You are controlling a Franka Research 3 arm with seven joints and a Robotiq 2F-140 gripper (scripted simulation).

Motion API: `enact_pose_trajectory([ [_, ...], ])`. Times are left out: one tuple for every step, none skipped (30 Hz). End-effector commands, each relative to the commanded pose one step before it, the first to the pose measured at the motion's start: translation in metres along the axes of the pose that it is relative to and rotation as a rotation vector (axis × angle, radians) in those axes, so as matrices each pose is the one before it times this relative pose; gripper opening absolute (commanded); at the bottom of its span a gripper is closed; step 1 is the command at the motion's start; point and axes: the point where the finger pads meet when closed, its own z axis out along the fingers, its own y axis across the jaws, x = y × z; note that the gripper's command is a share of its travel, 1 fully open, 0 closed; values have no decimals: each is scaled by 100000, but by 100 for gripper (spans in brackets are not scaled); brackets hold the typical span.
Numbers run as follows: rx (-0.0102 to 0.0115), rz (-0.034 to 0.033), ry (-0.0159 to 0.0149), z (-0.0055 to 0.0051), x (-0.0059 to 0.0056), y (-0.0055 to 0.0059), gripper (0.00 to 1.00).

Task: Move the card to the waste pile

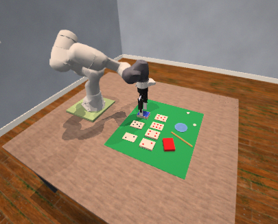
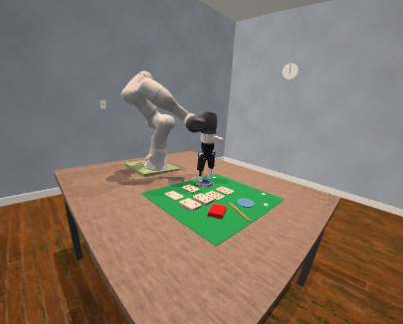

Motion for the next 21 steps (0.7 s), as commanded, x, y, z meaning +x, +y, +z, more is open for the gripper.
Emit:
enact_pose_trajectory([
  [-199, -500, 203, -66, 122, -10, 50],
  [4, -1, -11, 24, 1, -2, 50],
  [5, -1, -13, 33, 2, -2, 50],
  [5, -1, -12, 40, 3, -2, 50],
  [3, -1, -9, 47, 5, -1, 50],
  [1, 0, -3, 53, 7, -1, 50],
  [-2, 1, 6, 57, 10, 1, 50],
  [-7, 1, 17, 59, 13, 2, 50],
  [-12, 2, 30, 60, 16, 4, 50],
  [0, 0, 0, 0, 0, 0, 50],
  [0, 0, 0, 0, 0, 0, 50],
  [2, 0, -13, 57, 7, -1, 50],
  [5, -1, -20, 55, 5, -2, 50],
  [3, 0, -12, 54, 6, -1, 50],
  [1, 0, -5, 51, 7, -1, 50],
  [0, 0, 2, 47, 7, 0, 50],
  [-2, 0, 7, 42, 7, 1, 50],
  [-2, 0, 10, 36, 7, 1, 50],
  [-3, 0, 11, 30, 6, 1, 50],
  [-3, 0, 10, 24, 5, 1, 50],
  [-2, 0, 9, 17, 4, 1, 50],
])
